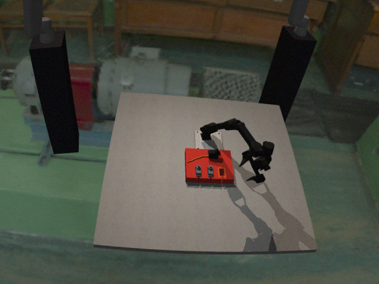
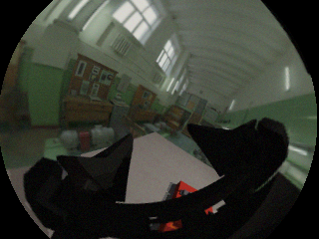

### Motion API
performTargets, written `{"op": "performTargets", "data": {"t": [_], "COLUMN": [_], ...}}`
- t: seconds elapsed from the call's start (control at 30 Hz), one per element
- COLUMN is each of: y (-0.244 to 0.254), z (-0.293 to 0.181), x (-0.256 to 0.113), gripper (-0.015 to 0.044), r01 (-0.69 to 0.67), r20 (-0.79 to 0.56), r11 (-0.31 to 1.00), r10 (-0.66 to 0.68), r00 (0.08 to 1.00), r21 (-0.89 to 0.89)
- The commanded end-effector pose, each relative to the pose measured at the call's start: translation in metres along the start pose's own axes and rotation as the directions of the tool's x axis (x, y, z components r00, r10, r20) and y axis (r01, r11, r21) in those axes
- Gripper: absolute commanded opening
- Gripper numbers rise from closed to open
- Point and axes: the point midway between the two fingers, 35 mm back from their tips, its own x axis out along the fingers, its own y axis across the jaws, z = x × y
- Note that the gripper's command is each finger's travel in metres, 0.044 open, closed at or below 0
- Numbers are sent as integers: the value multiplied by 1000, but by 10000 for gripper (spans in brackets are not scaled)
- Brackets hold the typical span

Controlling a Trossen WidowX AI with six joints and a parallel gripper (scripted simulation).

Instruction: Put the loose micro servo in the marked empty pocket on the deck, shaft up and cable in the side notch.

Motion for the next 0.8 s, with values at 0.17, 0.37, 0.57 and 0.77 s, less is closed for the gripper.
{"op": "performTargets", "data": {"t": [0.17, 0.37, 0.57, 0.77], "y": [-2, -6, -9, -13], "z": [0, -2, -8, -17], "x": [6, 18, 28, 36], "gripper": [440, 440, 440, 440], "r01": [-27, -85, -150, -214], "r20": [15, 32, 34, 20], "r11": [999, 995, 984, 966], "r10": [27, 84, 147, 214], "r00": [1000, 996, 989, 977], "r21": [20, 59, 100, 144]}}
